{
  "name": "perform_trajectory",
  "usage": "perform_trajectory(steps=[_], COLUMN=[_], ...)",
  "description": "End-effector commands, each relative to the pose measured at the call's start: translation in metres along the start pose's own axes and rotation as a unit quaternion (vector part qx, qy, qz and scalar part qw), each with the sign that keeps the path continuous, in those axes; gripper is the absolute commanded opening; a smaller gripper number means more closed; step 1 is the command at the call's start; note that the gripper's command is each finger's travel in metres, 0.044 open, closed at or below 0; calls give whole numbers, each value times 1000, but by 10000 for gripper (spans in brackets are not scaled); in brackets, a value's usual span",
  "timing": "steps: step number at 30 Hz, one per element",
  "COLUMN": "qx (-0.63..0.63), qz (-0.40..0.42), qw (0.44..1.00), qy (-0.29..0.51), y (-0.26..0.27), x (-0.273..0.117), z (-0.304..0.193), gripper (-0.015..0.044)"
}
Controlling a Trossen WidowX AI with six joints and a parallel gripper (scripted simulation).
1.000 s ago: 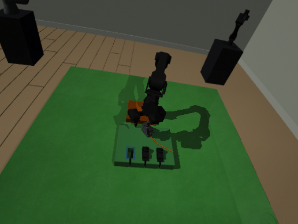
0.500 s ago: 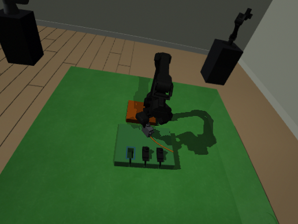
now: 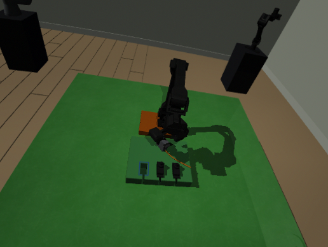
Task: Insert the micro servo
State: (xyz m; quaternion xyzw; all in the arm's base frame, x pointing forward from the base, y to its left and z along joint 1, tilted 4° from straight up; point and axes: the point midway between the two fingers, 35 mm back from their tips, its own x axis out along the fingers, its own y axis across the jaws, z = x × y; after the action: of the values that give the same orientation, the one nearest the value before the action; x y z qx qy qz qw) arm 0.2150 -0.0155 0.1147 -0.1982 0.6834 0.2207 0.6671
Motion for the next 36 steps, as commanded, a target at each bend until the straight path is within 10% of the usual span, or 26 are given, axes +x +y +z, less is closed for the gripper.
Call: perform_trajectory(steps=[1,9,22,36], qx=[-2,-2,-2,-2], qz=[3,3,3,3], qw=[1000,1000,1000,1000], qy=[0,0,0,0], y=[1,1,1,2], x=[8,18,18,-9], z=[0,0,0,-2], gripper=[440,440,99,0])
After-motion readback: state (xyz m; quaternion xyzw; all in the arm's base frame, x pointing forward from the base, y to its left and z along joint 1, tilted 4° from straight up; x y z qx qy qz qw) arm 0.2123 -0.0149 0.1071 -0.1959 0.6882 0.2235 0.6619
